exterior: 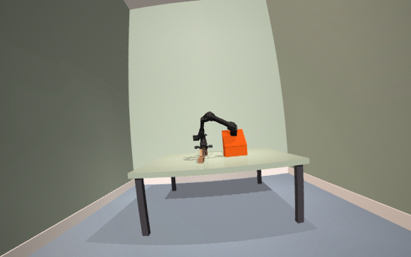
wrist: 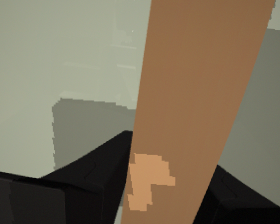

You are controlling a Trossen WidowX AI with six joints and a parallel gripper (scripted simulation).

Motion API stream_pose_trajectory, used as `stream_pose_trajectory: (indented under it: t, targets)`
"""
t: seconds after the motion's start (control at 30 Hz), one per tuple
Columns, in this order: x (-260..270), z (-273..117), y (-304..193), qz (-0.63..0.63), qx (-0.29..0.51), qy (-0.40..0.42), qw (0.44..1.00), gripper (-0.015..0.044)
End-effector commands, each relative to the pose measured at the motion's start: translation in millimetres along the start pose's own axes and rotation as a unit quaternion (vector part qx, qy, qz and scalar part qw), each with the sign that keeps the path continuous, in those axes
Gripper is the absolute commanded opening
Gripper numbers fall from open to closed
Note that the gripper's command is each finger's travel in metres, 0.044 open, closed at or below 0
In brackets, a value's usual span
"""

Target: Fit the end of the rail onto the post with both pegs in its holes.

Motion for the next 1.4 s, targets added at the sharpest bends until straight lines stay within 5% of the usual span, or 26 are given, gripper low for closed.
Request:
stream_pose_trajectory:
  t: [0.0,0.13,1.37]
  targets:
    - [1,0,0,0.003,-0.002,0.001,1.0,0.0059]
    - [1,0,0,0.003,-0.002,0.001,1.0,0.0]
    - [-3,-14,0,0.003,-0.001,0.0,1.0,0.0]
Point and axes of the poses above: the point midway between the two fingers, 35 mm back from their tips, its own z axis out along the fingers, its own x axis across the jaws, y = z × x, the point moved 4 cm from there along -z, back along the fingers, and after that the axes turned 11 degrees about z, right-handed, at the moved point
